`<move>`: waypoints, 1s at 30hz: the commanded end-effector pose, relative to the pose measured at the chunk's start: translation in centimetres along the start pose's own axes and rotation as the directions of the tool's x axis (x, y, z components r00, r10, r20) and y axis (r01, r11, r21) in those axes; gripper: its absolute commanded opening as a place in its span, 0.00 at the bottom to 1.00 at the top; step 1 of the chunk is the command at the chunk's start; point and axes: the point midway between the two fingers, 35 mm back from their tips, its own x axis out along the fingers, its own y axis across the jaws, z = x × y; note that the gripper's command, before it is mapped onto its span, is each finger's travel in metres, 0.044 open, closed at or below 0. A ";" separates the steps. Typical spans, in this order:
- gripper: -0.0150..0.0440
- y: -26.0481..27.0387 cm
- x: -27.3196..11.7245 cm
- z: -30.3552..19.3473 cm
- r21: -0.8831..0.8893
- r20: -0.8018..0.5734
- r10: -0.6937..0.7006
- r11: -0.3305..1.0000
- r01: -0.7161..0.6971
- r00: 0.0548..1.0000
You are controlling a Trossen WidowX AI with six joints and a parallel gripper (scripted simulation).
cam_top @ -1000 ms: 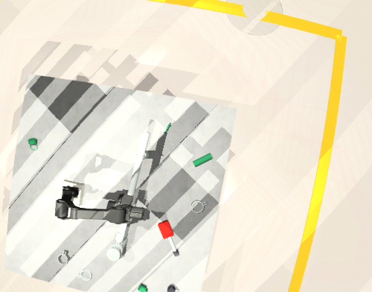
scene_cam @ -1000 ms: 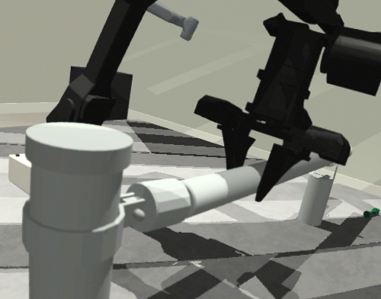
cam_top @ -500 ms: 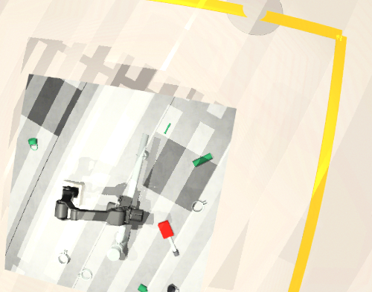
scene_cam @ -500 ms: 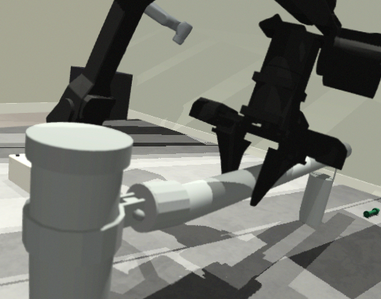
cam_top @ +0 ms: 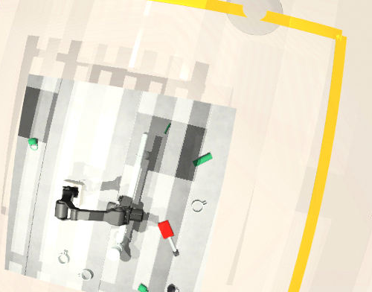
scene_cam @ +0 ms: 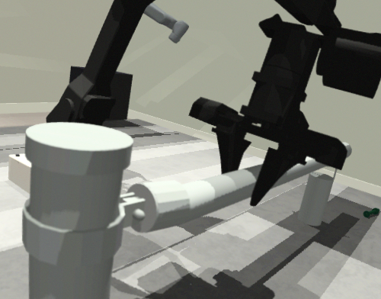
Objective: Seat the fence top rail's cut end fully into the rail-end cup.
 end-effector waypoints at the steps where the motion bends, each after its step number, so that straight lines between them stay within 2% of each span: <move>1: 0.25 0.0 -0.2 -0.8 0.005 -0.018 -0.007 1.000 0.007 1.000; 30: 0.25 0.0 -0.1 -0.1 0.001 -0.003 0.000 1.000 0.000 1.000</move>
